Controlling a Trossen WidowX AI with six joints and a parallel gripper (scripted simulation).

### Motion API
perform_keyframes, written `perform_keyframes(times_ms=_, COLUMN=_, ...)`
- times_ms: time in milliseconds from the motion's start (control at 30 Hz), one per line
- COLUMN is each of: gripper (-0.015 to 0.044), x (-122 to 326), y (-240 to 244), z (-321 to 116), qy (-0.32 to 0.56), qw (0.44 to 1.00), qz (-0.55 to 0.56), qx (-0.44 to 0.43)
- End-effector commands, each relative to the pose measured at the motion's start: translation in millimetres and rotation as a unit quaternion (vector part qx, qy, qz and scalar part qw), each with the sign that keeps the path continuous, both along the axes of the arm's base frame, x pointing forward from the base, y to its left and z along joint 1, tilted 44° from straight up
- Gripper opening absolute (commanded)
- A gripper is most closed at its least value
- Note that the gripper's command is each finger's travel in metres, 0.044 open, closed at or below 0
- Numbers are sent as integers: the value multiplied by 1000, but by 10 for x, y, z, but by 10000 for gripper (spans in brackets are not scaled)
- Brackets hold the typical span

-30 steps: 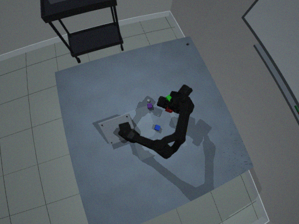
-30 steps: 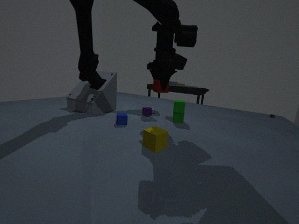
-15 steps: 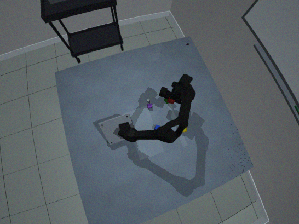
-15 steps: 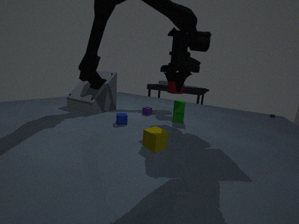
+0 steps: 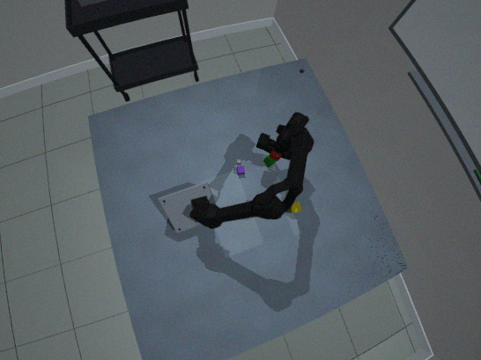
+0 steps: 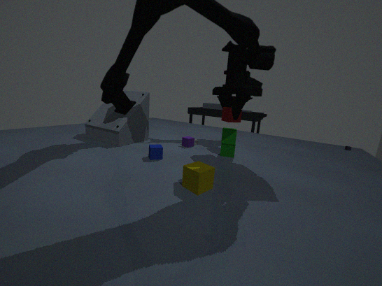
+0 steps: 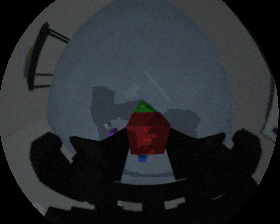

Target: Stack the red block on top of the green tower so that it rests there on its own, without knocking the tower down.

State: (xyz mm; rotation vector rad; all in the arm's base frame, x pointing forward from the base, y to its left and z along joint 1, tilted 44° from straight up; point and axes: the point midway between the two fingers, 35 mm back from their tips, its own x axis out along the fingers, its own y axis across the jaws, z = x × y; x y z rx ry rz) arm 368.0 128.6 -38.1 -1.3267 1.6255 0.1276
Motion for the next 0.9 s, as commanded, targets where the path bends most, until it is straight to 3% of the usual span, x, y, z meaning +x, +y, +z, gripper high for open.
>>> perform_keyframes(times_ms=0, gripper=0, x=13, y=-94, z=-105, qy=3, qw=1000, qz=0, qx=-1)
perform_keyframes(times_ms=867, gripper=0, x=20, y=-172, z=-184, qy=2, qw=1000, qz=0, qx=-1)
